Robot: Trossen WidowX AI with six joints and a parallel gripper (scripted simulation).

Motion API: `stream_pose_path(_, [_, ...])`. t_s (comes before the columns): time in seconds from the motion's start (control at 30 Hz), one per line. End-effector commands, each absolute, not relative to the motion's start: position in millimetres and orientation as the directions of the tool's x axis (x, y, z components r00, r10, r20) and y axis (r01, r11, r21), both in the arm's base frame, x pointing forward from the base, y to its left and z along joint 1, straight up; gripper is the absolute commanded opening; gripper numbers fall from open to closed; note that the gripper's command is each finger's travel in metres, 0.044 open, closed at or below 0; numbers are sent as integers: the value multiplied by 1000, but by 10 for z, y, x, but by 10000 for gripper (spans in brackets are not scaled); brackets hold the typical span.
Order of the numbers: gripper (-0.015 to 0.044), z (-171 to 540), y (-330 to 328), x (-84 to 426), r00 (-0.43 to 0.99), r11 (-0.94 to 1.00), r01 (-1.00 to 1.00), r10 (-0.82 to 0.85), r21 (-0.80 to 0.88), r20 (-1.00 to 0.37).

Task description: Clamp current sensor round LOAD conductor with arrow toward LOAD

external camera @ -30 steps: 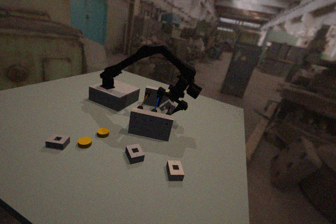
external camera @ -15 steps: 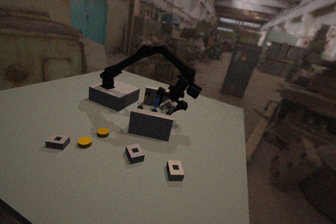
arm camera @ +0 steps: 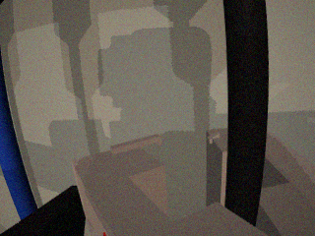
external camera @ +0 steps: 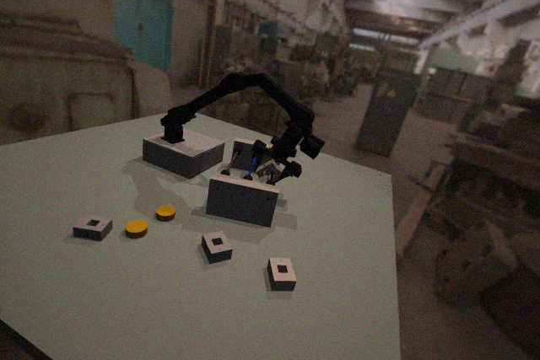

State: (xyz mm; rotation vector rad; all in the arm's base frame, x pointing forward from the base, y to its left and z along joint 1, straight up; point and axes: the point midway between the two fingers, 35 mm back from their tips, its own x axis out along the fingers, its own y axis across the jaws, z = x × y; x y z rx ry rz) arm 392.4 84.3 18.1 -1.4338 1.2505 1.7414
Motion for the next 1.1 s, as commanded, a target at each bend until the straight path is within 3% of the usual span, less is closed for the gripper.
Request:
stream_pose_path(0.0, [23,182,843,3921,-277,-412,-857,-137,309,-951])
stream_pose_path(0.03, [0,182,843,3921,-277,-412,-857,-137,309,-951])
stream_pose_path(1.07, [0,182,843,3921,-277,-412,-857,-137,309,-951])
